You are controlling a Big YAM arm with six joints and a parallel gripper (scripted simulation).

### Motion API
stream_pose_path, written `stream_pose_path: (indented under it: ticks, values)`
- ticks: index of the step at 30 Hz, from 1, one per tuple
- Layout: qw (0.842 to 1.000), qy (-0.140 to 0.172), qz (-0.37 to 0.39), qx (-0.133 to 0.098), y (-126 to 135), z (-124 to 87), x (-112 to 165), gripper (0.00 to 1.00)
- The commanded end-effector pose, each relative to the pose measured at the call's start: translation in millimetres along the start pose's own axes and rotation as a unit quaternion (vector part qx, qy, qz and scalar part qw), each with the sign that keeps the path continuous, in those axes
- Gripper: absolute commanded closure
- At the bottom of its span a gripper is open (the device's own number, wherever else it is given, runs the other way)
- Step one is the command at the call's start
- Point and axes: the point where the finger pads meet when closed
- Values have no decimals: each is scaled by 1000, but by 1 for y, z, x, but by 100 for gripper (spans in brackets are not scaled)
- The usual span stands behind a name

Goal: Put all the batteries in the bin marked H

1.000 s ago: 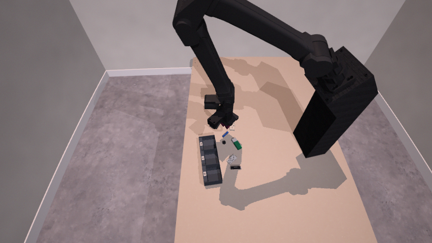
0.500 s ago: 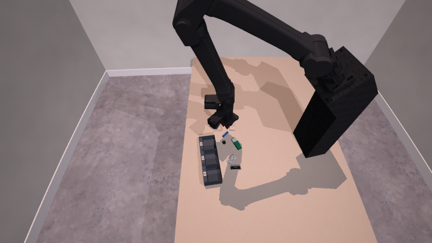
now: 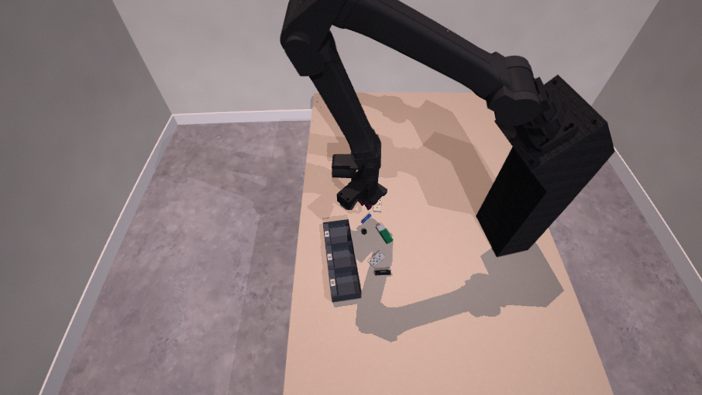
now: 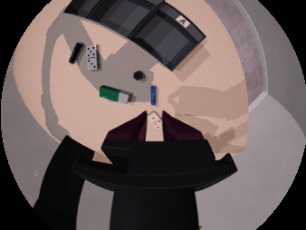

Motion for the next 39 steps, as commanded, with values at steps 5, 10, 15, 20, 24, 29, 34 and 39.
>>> stream_pose_path:
  ticks: [5, 10, 15, 20, 24, 29, 34, 39]
  values:
    - [1000, -4, 1, -4, 7, 28, -3, 77]
    - [1000, -3, 1, -3, 7, 48, -3, 77]
    - [1000, -2, 2, -7, 9, 59, -2, 77]
    - [1000, 5, 5, -11, 7, 58, 4, 77]
    - [1000, 3, 4, -7, 2, 56, 0, 77]
    - [1000, 0, 1, -9, 7, 65, -4, 77]
    - [1000, -4, 0, -4, 6, 72, -4, 77]
    - [1000, -2, 1, -4, 8, 72, 0, 77]
Point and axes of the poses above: the point where the finger pads meet when closed, its own z axis out along the fingers, its own y axis across the jaws, x = y × z, and after that the axes turned 6 degrees about -z, right-handed
